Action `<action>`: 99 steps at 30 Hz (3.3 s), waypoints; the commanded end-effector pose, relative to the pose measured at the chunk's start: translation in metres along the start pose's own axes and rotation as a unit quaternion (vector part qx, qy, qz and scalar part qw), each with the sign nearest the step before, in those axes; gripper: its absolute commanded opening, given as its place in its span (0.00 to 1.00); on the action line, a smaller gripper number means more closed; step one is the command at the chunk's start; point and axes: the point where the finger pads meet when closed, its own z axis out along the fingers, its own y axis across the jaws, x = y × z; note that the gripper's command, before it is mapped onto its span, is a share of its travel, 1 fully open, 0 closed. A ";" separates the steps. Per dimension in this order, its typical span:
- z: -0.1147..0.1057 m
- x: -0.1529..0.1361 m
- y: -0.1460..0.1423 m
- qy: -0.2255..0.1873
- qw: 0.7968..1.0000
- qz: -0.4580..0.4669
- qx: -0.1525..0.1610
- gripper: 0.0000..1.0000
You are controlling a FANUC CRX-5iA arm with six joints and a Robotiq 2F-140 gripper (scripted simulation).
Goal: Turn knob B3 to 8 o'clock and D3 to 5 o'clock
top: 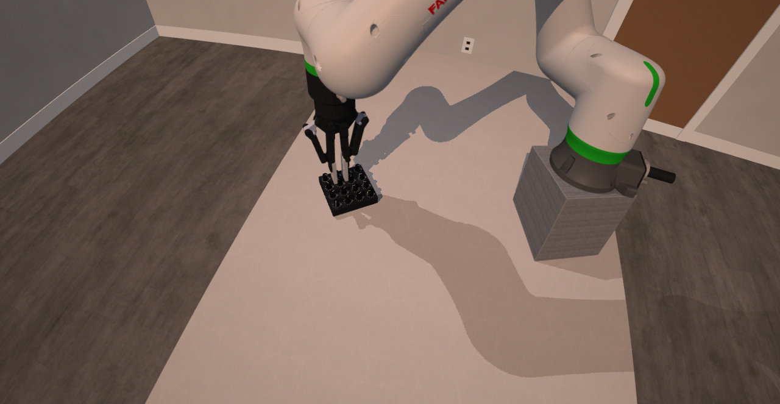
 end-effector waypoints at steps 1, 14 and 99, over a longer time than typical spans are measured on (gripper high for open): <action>0.000 0.000 0.000 0.000 1.000 0.000 0.000 0.12; 0.000 0.000 0.000 0.000 1.000 0.000 0.000 0.12; 0.014 0.000 0.000 0.000 1.000 0.000 0.000 0.12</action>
